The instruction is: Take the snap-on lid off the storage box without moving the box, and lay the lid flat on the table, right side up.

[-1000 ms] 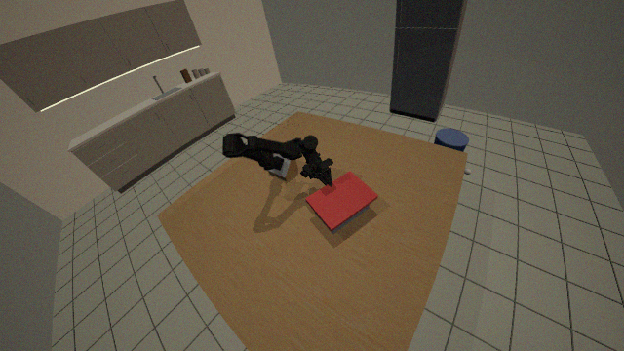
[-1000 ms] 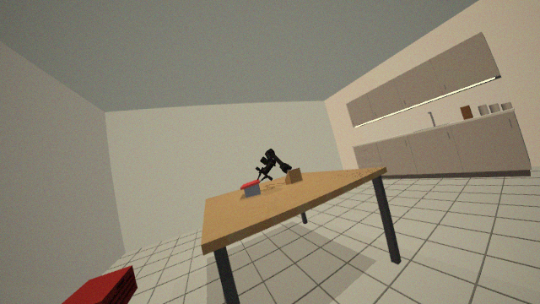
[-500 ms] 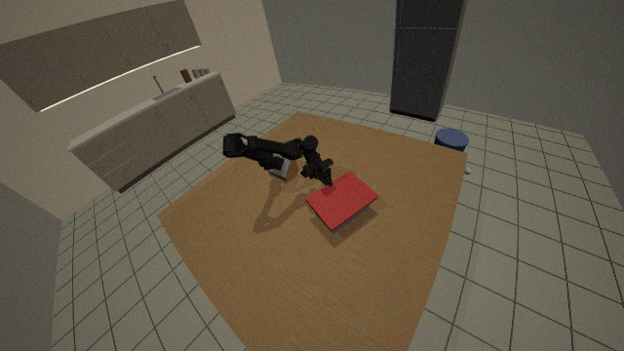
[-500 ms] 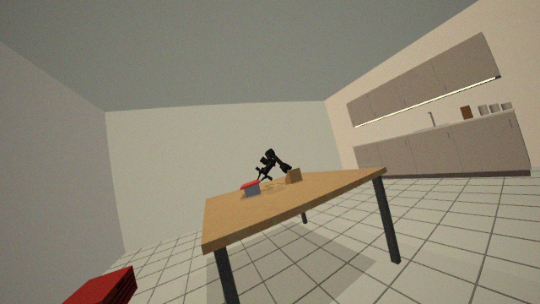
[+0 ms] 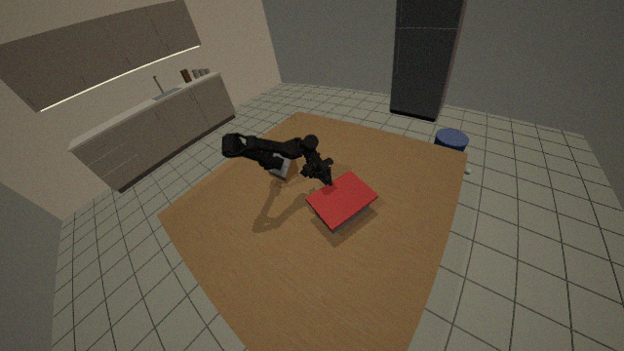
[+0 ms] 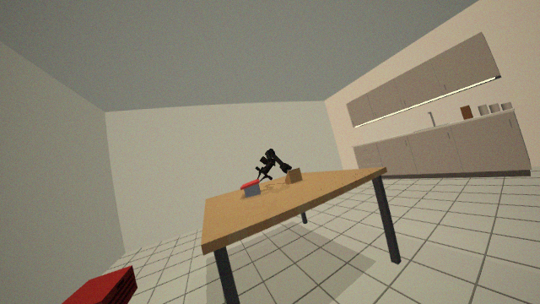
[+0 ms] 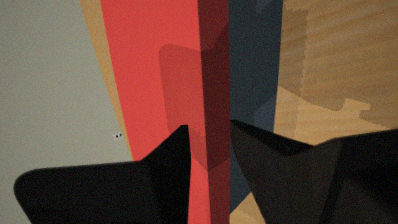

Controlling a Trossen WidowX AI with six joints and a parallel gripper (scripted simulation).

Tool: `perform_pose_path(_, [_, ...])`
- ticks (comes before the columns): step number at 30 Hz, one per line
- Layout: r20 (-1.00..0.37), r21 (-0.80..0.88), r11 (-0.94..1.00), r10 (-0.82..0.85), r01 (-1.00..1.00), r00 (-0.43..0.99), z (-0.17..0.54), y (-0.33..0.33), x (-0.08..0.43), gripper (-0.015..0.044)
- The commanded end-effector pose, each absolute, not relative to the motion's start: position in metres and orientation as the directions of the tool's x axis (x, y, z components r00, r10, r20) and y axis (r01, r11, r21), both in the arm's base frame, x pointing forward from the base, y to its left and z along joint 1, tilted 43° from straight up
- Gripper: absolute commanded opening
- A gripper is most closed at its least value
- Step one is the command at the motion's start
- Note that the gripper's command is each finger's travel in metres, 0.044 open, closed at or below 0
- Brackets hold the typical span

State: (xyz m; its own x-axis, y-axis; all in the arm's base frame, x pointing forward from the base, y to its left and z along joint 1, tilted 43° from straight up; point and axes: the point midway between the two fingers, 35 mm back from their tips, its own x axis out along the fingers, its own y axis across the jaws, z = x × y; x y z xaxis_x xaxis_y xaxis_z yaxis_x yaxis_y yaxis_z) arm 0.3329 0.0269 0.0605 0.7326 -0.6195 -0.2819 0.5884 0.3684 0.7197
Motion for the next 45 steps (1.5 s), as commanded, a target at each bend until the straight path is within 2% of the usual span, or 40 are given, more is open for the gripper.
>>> perform_pose_path(1, [-0.278, 0.725, 0.368, -0.618, 0.582, 0.736, 0.067, 0.032, 0.334, 0.0000])
perform_pose_path(45, [-0.279, 0.726, 0.366, -0.617, 0.582, 0.736, 0.116, 0.066, 0.355, 0.0000])
